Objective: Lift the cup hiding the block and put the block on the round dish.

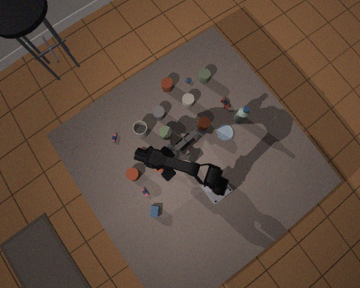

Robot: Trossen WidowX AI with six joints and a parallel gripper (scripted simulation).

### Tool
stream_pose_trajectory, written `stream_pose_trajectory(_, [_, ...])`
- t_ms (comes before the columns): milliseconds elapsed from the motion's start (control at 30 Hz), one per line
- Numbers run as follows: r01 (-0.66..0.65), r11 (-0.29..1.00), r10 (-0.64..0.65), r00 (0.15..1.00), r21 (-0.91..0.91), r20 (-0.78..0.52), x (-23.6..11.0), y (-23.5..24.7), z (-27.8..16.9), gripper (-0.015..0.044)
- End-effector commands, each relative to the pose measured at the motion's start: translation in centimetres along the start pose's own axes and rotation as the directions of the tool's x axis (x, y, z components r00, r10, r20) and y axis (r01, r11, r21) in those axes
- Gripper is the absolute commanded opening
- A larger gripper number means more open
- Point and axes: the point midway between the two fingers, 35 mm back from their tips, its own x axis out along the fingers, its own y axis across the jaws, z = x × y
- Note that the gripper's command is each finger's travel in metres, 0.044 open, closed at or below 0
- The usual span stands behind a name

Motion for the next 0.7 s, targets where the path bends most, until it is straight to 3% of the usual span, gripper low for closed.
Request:
stream_pose_trajectory(0, [0.0, 1.0, 0.0, 1.0, 0.005, -0.006, 1.6, -1.2, -2.3, 0.0])
stream_pose_trajectory(300, [0.0, 1.0, 0.0, 1.0, 0.006, -0.013, 4.6, -4.2, -6.2, 0.0])
stream_pose_trajectory(467, [0.0, 1.0, 0.0, 1.0, 0.006, -0.013, 5.0, -4.3, -6.3, 0.0])
stream_pose_trajectory(667, [0.0, 1.0, 0.0, 1.0, 0.006, -0.013, 8.1, -4.3, -6.3, 0.0])
